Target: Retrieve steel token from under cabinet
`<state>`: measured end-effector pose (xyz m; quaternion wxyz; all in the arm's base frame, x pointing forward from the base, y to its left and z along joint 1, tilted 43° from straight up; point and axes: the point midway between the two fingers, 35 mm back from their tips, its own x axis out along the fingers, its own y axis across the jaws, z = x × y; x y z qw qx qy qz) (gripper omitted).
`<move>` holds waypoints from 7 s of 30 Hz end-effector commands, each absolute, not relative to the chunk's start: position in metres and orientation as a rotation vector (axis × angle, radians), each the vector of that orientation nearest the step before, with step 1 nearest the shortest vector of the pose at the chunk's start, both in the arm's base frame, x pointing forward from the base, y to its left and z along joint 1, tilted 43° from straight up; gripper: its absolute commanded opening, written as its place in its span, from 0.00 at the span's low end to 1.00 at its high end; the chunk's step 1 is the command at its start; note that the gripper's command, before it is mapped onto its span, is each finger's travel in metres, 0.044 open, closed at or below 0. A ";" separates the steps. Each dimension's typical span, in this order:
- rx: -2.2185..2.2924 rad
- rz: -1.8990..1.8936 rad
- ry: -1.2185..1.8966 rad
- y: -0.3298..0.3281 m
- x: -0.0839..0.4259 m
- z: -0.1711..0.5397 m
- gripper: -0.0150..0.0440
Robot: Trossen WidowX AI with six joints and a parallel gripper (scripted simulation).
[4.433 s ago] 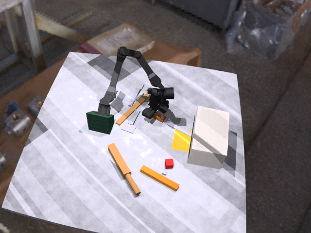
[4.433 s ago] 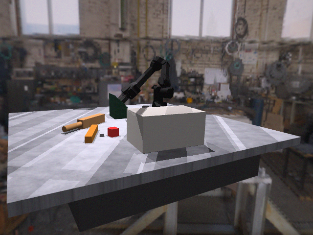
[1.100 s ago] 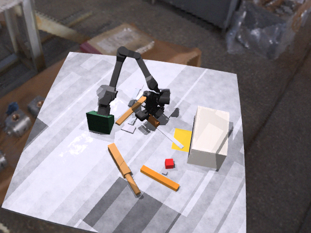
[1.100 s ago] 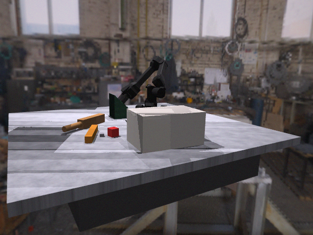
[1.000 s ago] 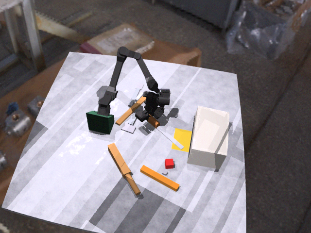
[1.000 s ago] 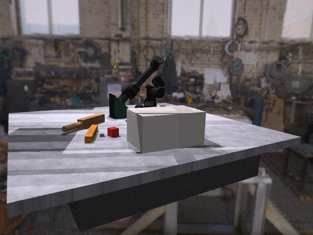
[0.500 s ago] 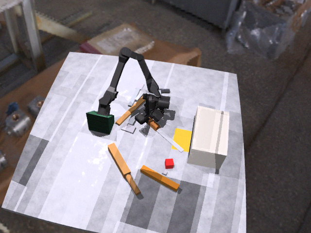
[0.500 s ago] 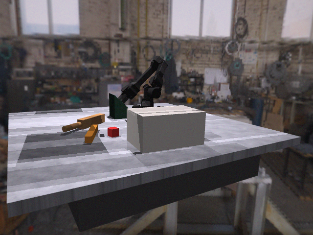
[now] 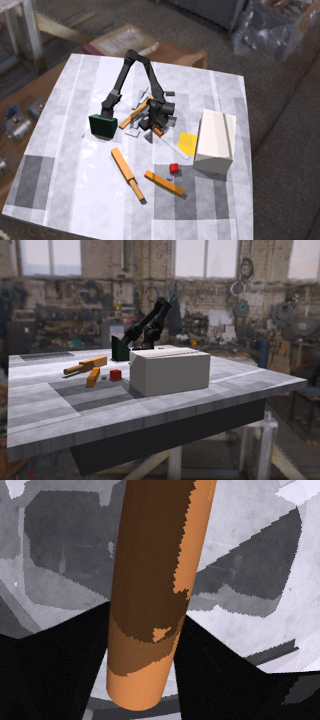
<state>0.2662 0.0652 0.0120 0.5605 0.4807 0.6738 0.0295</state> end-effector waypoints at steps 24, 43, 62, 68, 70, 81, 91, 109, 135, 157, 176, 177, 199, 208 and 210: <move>1.133 0.067 1.583 0.039 0.269 -0.010 0.25; 1.132 0.066 1.582 0.023 0.269 -0.025 0.25; 1.131 0.065 1.582 0.007 0.269 -0.040 0.25; 1.131 0.065 1.582 0.002 0.266 -0.045 0.25; 1.131 0.065 1.582 0.000 0.265 -0.047 0.25; 1.130 0.064 1.582 -0.010 0.260 -0.057 0.25; 1.130 0.064 1.582 -0.018 0.258 -0.064 0.25; 1.129 0.063 1.581 -0.031 0.254 -0.077 0.25; 1.127 0.062 1.581 -0.051 0.243 -0.096 0.25; 1.126 0.060 1.581 -0.067 0.234 -0.111 0.25; 1.125 0.059 1.581 -0.081 0.228 -0.125 0.25; 1.124 0.059 1.581 -0.082 0.228 -0.126 0.25; 1.123 0.058 1.581 -0.094 0.224 -0.137 0.25; 1.123 0.057 1.581 -0.096 0.223 -0.139 0.25; 1.123 0.057 1.581 -0.097 0.223 -0.140 0.25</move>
